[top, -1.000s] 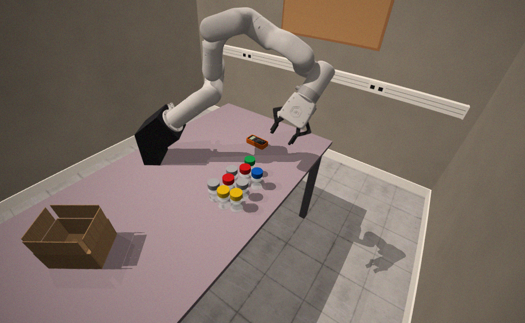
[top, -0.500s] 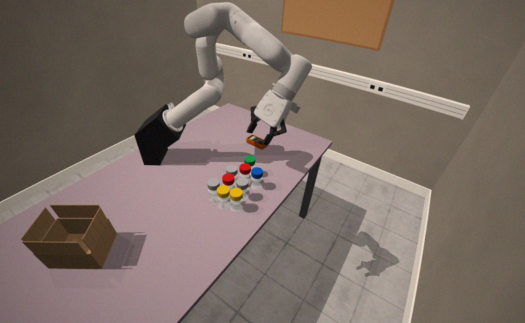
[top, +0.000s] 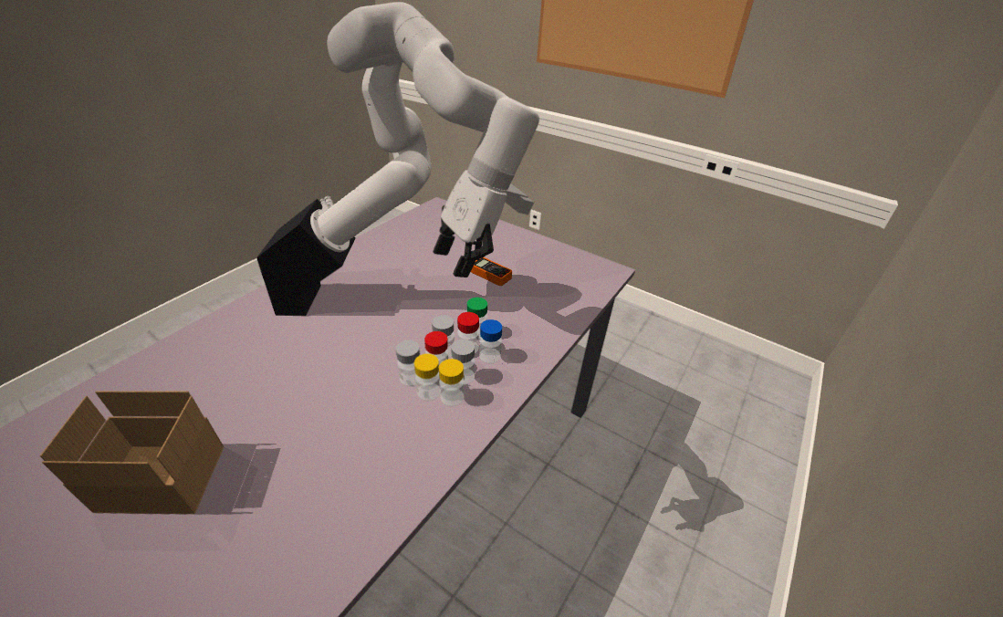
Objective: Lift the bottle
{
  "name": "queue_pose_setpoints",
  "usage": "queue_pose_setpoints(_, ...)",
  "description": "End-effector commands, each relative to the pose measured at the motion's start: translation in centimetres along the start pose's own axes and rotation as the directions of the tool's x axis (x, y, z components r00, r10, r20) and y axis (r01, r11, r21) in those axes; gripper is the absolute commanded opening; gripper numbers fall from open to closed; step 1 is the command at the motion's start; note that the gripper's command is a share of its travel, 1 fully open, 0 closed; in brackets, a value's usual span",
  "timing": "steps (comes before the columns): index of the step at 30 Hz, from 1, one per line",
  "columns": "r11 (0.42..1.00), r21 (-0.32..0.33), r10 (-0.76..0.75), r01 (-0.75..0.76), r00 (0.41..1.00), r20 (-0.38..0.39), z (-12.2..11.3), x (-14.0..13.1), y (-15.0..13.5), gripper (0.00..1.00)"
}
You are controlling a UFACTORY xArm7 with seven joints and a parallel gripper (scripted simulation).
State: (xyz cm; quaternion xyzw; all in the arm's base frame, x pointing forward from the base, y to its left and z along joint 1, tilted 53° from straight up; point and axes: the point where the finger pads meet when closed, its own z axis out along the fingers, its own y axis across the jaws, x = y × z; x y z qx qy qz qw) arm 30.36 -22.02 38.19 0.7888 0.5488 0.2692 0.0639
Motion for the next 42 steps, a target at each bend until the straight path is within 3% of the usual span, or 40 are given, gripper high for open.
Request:
queue_pose_setpoints(1,0.998,-0.002,0.063,-0.063,0.997,-0.041,0.8,-1.0,-1.1,0.79)
queue_pose_setpoints(14,0.967,0.034,0.255,-0.253,0.947,-0.197,3.9,-2.2,-5.1,0.79)
queue_pose_setpoints(27,0.916,0.095,0.397,-0.39,0.848,-0.35,6.3,-1.0,-8.3,0.79)
queue_pose_setpoints(42,0.902,0.116,0.427,-0.417,0.816,-0.389,6.8,-0.2,-9.1,0.79)
